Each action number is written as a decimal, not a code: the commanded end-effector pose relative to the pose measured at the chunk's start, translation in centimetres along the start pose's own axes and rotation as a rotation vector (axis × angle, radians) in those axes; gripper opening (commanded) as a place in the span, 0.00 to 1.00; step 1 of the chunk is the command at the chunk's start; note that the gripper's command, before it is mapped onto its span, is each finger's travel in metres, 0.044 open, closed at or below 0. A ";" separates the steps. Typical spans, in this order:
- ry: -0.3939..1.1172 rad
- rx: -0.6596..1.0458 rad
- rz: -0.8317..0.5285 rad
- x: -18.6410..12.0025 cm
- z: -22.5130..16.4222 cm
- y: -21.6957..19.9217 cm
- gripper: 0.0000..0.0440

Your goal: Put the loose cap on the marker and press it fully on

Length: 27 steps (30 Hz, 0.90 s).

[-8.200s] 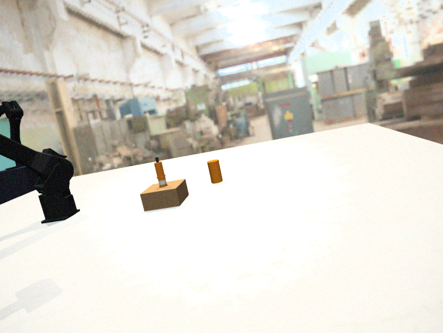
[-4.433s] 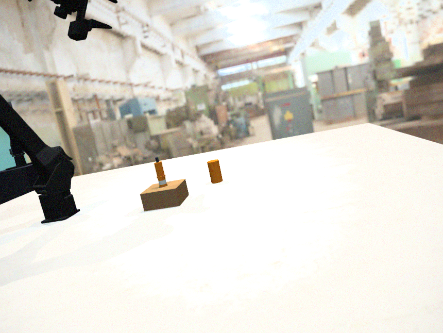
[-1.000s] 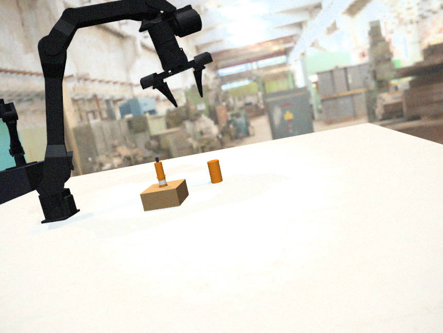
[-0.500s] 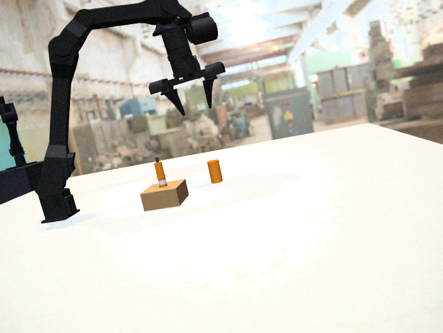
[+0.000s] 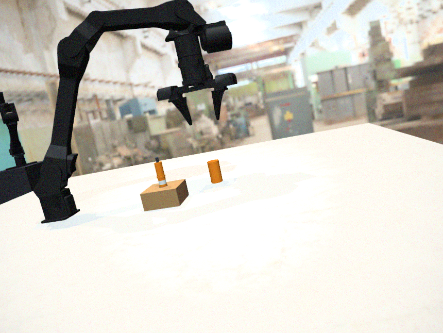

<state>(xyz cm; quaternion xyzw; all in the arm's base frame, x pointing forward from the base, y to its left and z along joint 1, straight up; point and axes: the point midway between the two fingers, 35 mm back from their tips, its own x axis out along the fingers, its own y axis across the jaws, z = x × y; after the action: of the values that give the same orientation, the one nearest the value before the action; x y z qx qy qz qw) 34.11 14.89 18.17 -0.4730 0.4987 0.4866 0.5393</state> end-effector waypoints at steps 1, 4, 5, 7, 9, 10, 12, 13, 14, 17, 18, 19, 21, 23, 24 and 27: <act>0.014 0.007 0.010 0.5 -0.6 -0.4 0.74; 0.023 0.016 0.021 1.0 -1.1 -0.8 0.74; 0.025 0.019 0.025 1.2 -1.3 -0.9 0.74; 0.031 0.024 0.032 1.6 -1.7 -1.2 0.74; 0.035 0.028 0.039 2.0 -2.0 -1.5 0.73; 0.038 0.029 0.043 2.2 -2.2 -1.6 0.73; 0.042 0.032 0.050 2.6 -2.5 -1.8 0.73; 0.044 0.033 0.054 2.9 -2.6 -1.9 0.73; 0.045 0.034 0.058 3.1 -2.8 -2.0 0.72; 0.051 0.035 0.070 3.8 -3.2 -2.3 0.72; 0.052 0.035 0.075 4.1 -3.3 -2.4 0.71; 0.054 0.034 0.079 4.3 -3.5 -2.4 0.71; 0.057 0.033 0.089 4.8 -3.7 -2.5 0.71; 0.060 0.030 0.100 5.4 -3.9 -2.6 0.70; 0.061 0.028 0.106 5.7 -4.0 -2.6 0.70; 0.064 0.020 0.124 6.6 -4.2 -2.5 0.68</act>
<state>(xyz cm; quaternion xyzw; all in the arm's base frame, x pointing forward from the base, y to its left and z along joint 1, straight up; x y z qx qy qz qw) 36.46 10.98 11.98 -0.4511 0.5477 0.4954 0.5011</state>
